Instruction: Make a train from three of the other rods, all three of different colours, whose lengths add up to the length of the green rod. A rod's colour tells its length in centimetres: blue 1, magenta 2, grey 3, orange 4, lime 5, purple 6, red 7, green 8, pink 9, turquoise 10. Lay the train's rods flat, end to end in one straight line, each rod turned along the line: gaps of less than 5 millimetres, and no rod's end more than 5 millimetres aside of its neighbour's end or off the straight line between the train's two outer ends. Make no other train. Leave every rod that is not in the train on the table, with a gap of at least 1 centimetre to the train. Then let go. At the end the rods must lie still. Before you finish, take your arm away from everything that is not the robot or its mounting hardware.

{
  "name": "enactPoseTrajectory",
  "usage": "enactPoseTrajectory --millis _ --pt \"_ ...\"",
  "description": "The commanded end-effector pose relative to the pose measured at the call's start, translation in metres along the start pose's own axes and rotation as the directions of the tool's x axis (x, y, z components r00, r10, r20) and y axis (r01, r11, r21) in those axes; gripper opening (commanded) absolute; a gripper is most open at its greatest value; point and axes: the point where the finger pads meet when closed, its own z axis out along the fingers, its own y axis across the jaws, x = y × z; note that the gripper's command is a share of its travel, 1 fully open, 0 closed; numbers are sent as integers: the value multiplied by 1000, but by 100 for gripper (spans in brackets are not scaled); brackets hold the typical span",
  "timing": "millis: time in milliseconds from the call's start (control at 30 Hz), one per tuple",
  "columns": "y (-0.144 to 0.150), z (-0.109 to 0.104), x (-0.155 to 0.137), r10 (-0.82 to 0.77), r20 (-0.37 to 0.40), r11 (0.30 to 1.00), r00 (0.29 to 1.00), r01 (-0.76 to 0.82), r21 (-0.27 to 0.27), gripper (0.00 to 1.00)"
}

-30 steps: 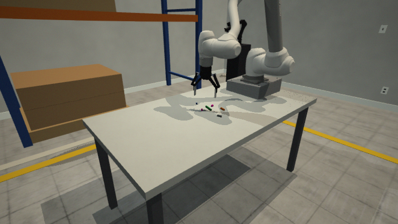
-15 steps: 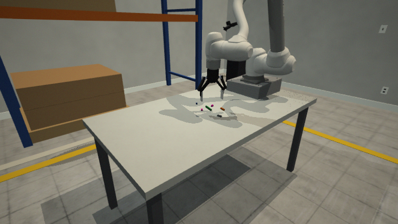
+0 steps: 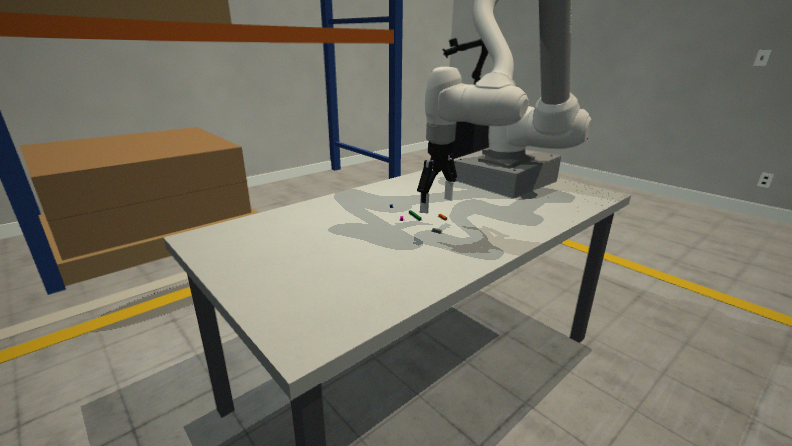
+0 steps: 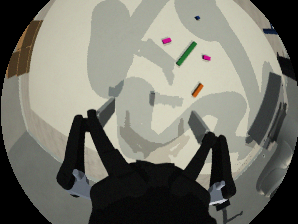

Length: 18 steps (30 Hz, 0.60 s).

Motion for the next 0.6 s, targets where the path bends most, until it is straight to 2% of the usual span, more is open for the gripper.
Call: enactPoseTrajectory --millis 0,67,100,567 --pt "-1 0 -6 -49 5 999 999 49 -1 100" --pt "-1 0 -6 -52 5 999 999 52 -1 100" --pt "-1 0 -6 -52 5 999 999 52 -1 15" --pt "-1 0 -6 -52 5 999 999 52 -1 15"
